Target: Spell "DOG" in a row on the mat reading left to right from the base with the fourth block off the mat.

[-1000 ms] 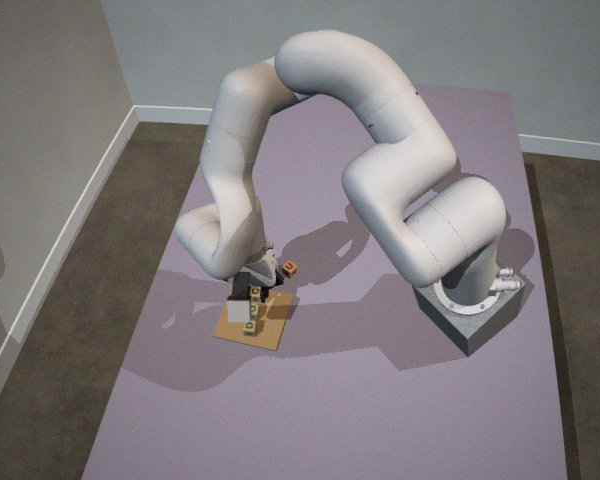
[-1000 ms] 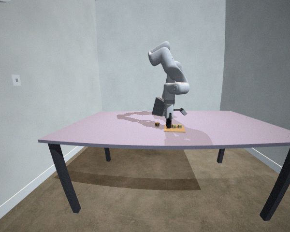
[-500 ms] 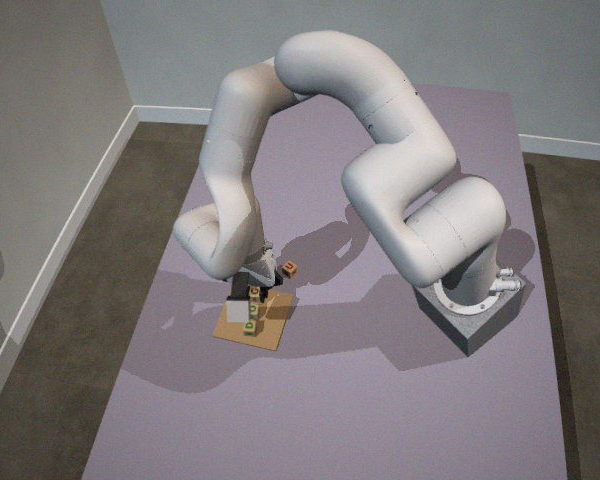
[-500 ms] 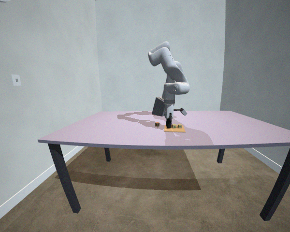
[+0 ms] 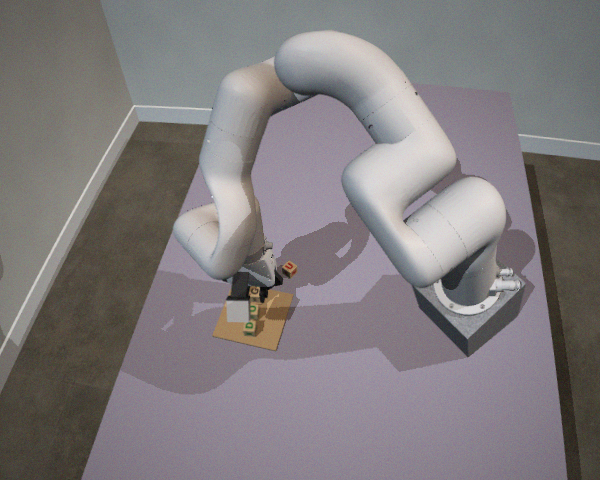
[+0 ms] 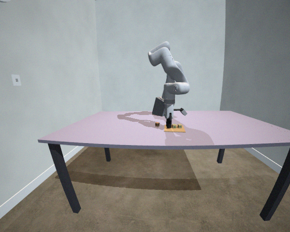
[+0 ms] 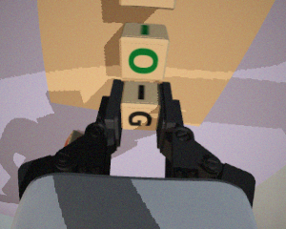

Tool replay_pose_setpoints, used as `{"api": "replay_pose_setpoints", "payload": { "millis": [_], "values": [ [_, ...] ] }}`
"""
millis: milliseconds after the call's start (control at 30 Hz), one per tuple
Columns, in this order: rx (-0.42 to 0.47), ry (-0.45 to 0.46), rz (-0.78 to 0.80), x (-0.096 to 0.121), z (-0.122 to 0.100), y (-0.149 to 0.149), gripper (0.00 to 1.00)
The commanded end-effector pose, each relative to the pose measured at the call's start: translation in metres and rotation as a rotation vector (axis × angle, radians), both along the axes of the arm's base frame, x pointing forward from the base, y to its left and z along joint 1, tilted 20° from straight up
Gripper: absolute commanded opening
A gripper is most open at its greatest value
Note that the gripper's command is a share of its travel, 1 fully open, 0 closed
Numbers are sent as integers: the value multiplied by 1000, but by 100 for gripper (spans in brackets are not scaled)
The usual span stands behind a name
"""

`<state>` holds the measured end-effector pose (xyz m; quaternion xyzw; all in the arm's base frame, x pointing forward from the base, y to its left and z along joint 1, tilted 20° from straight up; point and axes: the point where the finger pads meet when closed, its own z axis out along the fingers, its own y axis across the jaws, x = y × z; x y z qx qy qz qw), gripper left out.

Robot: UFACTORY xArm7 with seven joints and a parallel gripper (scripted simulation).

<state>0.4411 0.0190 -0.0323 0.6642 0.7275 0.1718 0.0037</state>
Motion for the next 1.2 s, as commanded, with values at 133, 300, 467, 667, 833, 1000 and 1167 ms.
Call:
{"api": "replay_pose_setpoints", "payload": {
  "millis": [133, 300, 467, 667, 833, 1000, 1167],
  "values": [
    [-1, -2, -1, 1, 1, 0, 21],
    [-1, -2, -1, 1, 0, 0, 21],
    [-1, -2, -1, 1, -1, 0, 21],
    [-1, -2, -1, 2, -2, 0, 21],
    [-1, -2, -1, 2, -3, 1, 21],
    [-1, -2, -1, 2, -3, 1, 21],
    [-1, -2, -1, 2, -3, 1, 21]
  ]
}}
